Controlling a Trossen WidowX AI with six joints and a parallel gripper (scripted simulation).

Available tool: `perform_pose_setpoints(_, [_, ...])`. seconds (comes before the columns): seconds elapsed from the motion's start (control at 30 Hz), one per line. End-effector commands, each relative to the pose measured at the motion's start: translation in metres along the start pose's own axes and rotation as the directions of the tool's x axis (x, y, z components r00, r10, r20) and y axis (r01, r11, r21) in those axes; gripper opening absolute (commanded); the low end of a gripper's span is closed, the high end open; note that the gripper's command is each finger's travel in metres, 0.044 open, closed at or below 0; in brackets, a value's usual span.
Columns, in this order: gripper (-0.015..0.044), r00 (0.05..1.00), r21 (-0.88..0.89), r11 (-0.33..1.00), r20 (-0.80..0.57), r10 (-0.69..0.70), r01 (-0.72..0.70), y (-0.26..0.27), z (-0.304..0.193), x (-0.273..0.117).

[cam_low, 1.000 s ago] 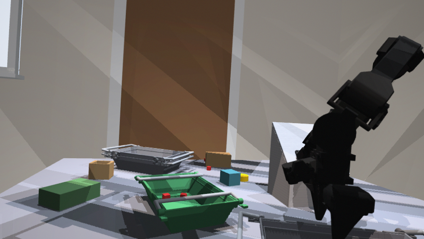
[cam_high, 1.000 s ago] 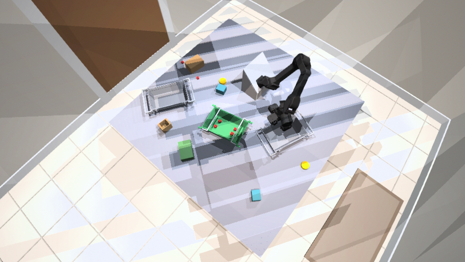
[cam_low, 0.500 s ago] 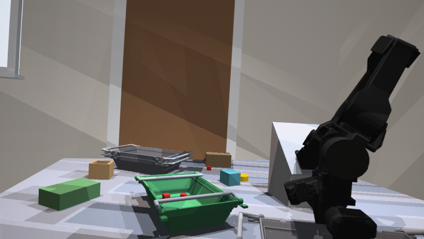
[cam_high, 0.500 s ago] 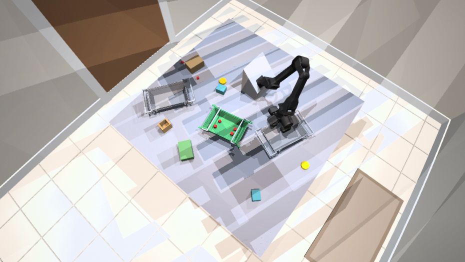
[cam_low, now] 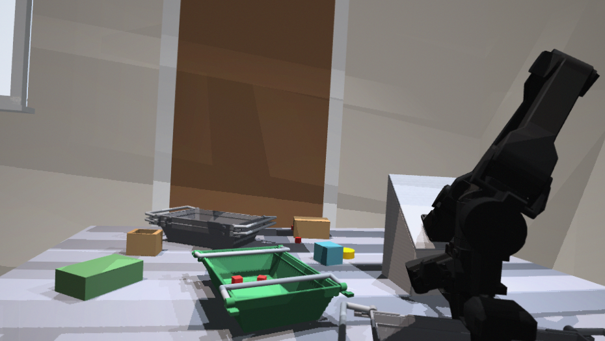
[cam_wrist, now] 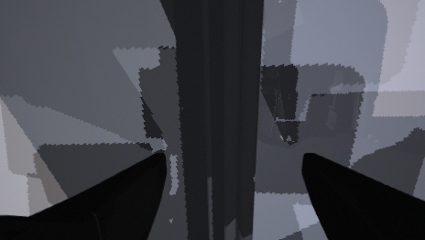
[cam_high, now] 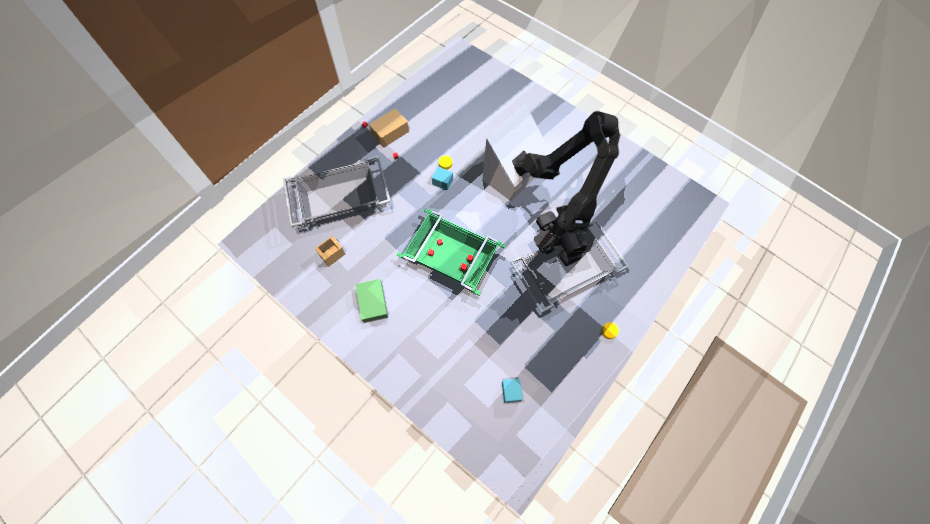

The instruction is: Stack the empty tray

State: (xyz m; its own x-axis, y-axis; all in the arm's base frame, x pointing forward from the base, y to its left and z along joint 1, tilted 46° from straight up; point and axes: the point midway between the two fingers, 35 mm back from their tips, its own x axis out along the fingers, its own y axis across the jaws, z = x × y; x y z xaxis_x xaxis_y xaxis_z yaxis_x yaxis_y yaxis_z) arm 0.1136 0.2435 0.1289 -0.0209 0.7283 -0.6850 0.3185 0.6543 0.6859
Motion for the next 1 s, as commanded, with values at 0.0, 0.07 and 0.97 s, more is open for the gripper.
perform_pose_setpoints(0.0, [0.0249,1.000,0.004,1.000,0.003,-0.002,0.002,-0.0010,0.0005,0.0006])
perform_pose_setpoints(0.07, [0.0228,1.000,0.004,1.000,0.003,-0.002,0.002,-0.0010,0.0005,0.0006])
perform_pose_setpoints(0.97, [0.0048,1.000,0.004,1.000,0.003,-0.002,0.002,-0.0010,0.0005,0.0006])
